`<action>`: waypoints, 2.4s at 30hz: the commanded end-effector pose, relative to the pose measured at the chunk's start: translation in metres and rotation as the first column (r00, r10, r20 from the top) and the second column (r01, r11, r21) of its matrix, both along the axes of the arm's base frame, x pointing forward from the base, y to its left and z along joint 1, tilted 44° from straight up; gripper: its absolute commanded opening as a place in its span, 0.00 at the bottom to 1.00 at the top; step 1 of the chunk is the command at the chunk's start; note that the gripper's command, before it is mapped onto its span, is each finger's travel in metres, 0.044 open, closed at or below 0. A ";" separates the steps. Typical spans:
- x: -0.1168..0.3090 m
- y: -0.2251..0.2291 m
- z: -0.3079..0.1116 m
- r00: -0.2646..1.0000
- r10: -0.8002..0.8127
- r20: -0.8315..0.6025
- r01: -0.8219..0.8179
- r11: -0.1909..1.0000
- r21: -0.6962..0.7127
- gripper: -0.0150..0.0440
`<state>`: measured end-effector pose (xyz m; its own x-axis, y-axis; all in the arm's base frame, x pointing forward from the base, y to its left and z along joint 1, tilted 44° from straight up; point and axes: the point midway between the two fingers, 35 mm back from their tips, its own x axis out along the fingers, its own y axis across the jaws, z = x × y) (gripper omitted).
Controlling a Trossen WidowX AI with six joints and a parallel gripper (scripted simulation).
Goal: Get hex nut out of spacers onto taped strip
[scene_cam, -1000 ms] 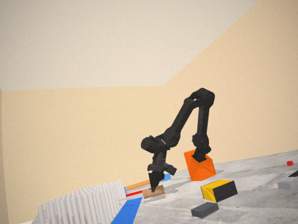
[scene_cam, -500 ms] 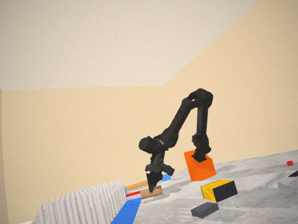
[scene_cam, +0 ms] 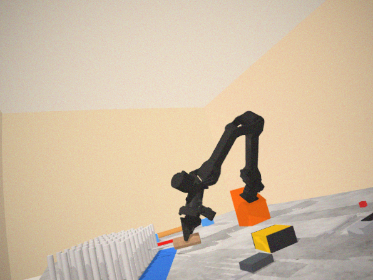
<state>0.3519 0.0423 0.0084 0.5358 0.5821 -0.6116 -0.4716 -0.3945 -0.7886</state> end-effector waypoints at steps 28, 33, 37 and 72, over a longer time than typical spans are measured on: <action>0.020 -0.010 -0.004 1.000 -0.001 0.012 0.001 1.000 -0.004 0.25; 0.022 -0.012 -0.005 1.000 -0.001 0.012 0.001 1.000 -0.004 0.25; 0.025 -0.013 -0.006 1.000 -0.001 0.012 0.001 1.000 -0.004 0.25; 0.041 -0.020 -0.013 1.000 -0.002 0.013 0.002 1.000 -0.005 0.25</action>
